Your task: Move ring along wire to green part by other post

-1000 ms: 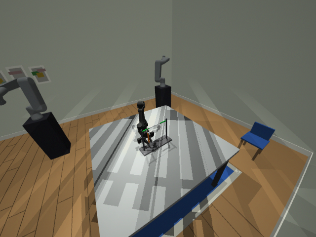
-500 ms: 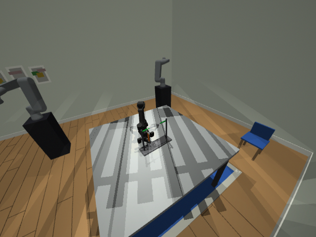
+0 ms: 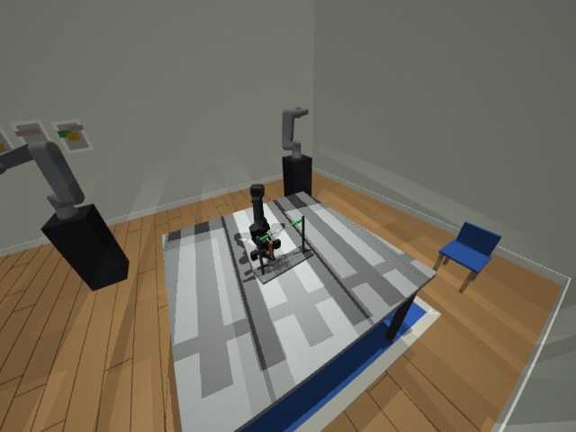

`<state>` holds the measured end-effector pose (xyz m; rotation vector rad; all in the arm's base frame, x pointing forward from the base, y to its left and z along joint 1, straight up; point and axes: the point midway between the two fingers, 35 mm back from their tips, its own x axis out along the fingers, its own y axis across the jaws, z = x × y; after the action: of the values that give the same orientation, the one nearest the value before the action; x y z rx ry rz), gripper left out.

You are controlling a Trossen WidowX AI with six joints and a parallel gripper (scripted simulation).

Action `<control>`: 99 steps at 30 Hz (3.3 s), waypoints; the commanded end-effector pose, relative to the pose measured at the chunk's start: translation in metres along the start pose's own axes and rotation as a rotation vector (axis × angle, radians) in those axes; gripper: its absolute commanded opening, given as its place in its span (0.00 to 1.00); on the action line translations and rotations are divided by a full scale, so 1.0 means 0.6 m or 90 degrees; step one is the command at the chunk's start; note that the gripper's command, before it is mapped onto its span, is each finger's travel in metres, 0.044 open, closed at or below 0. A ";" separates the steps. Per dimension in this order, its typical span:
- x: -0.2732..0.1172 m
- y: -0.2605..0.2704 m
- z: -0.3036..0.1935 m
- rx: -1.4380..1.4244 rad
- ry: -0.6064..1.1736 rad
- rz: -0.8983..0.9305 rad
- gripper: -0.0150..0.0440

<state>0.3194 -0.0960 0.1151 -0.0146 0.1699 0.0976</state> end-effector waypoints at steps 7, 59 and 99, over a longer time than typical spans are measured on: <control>-0.002 0.000 0.026 -0.009 -0.007 0.004 0.00; -0.001 0.038 0.026 -0.006 -0.004 0.010 0.00; 0.002 0.117 0.030 0.038 -0.001 -0.008 0.00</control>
<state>0.3183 -0.0292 0.1332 0.0332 0.1671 0.0878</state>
